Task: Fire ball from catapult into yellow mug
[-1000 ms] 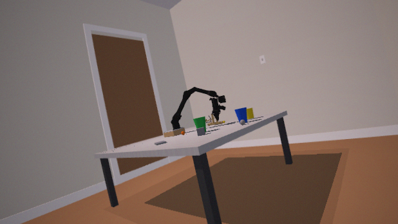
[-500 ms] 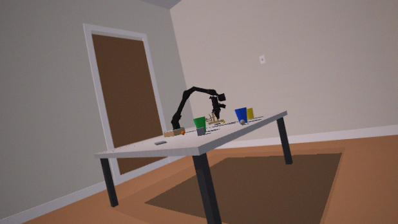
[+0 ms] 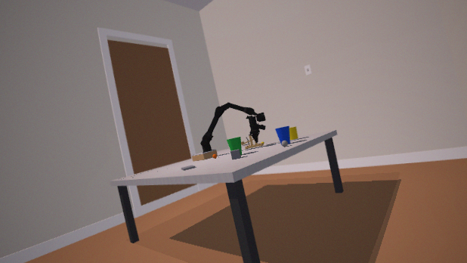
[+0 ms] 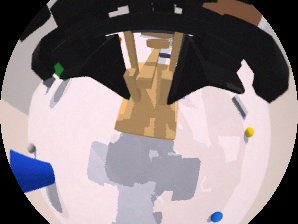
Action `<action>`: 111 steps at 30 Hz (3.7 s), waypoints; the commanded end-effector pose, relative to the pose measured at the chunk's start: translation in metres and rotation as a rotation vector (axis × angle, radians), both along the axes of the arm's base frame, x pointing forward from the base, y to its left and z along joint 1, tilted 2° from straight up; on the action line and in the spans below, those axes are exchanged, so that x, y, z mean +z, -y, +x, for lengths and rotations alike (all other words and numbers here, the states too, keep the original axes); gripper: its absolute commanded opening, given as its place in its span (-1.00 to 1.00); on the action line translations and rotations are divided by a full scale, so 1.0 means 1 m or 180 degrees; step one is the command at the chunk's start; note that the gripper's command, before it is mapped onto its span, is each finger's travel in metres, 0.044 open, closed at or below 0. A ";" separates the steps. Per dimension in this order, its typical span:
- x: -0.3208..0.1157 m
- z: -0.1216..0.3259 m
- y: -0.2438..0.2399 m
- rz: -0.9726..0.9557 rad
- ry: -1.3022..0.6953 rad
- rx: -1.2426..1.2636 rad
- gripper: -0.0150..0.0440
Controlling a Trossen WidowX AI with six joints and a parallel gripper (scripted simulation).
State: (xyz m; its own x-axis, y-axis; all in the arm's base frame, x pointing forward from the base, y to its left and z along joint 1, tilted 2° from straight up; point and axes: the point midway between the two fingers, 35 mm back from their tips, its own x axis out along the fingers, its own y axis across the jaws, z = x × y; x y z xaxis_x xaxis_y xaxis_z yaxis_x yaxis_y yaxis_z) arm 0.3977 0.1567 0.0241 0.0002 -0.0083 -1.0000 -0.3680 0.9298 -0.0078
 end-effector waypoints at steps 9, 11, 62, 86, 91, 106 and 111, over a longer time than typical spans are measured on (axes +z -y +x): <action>-0.008 -0.001 0.001 -0.0009 -0.0021 0.0000 -0.49; -0.008 -0.001 0.001 -0.0009 -0.0021 0.0000 -0.40; 0.032 -0.001 0.000 0.0009 0.0023 -0.0011 1.00; -0.007 -0.002 0.001 0.0008 0.0023 -0.0011 1.00; -0.013 -0.002 0.001 0.0008 0.0022 -0.0011 1.00; -0.010 -0.002 0.001 0.0008 0.0020 -0.0002 -0.11; 0.001 -0.002 0.000 0.0007 0.0019 -0.0002 -0.36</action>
